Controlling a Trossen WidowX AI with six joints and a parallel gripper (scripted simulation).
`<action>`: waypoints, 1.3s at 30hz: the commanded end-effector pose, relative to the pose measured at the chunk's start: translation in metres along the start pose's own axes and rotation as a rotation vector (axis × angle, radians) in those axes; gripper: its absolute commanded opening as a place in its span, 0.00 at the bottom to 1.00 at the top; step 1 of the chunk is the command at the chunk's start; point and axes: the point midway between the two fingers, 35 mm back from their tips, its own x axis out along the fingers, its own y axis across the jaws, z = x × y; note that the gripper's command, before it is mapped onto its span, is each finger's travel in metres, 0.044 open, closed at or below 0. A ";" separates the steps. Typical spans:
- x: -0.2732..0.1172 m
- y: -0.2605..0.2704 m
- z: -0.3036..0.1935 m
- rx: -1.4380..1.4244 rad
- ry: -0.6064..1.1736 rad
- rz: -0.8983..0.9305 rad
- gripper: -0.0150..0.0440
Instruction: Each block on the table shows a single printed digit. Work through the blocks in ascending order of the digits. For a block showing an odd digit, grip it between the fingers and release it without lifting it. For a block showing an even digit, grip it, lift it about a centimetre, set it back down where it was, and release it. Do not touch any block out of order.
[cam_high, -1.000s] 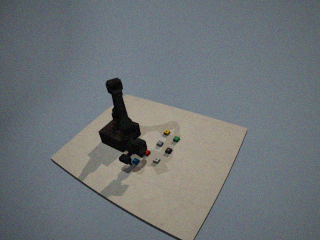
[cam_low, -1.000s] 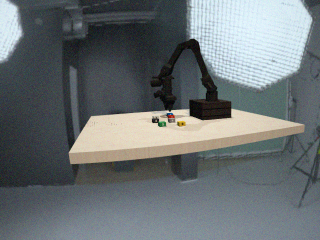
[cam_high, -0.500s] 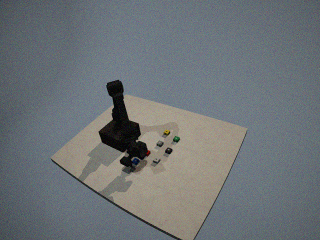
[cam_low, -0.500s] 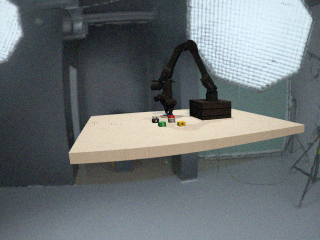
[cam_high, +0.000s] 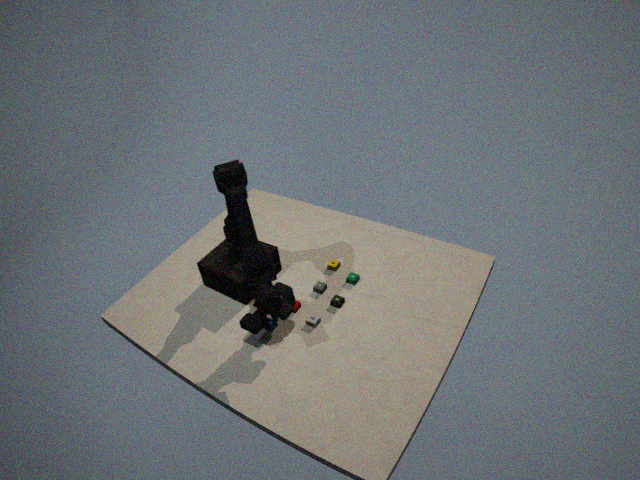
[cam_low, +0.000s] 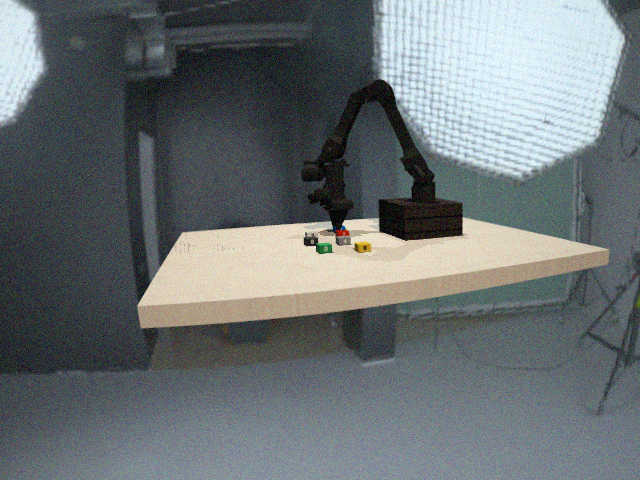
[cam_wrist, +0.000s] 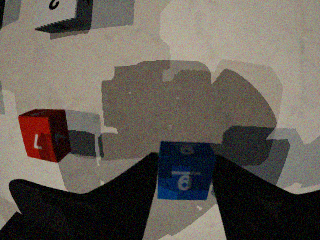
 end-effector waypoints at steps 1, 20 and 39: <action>0.000 0.000 0.000 -0.004 -0.002 0.001 0.46; 0.000 0.000 0.000 -0.004 -0.002 0.001 0.86; -0.052 0.065 0.043 -0.004 -0.005 0.004 0.93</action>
